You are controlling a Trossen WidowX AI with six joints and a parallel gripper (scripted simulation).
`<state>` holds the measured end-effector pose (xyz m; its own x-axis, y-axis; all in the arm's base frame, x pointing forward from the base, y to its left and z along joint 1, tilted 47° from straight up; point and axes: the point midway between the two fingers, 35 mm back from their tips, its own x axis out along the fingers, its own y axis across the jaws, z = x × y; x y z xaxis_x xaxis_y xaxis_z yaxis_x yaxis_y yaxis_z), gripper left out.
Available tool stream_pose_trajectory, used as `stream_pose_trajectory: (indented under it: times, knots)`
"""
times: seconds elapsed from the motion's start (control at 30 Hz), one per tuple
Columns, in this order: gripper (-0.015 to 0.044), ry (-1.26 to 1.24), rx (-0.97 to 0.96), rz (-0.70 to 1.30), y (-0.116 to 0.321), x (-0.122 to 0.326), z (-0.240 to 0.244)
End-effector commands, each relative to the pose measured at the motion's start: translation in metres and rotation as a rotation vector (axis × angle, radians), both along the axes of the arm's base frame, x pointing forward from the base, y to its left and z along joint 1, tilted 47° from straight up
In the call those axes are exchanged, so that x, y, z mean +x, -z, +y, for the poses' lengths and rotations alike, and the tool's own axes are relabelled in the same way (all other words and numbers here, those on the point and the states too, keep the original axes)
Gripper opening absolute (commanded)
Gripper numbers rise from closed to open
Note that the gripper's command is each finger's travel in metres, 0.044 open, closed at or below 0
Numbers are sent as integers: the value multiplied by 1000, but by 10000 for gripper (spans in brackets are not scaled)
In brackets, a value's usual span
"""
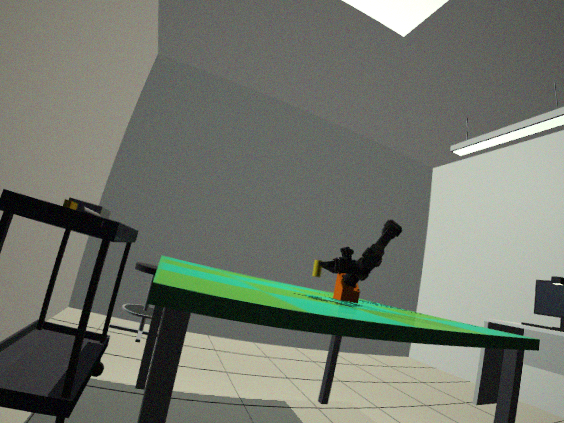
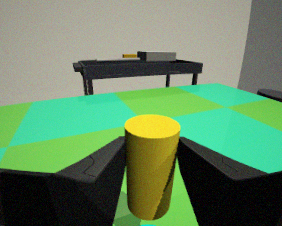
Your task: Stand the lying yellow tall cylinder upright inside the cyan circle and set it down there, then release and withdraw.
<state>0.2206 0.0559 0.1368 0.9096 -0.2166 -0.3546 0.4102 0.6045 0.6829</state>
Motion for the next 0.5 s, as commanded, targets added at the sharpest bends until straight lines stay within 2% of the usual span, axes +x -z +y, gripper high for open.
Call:
stream_pose_trajectory:
  times: [0.0,0.47]
  knots:
    - [105,4,2,-2,5,1,6]
    - [105,4,-1,-5,27,0,29]
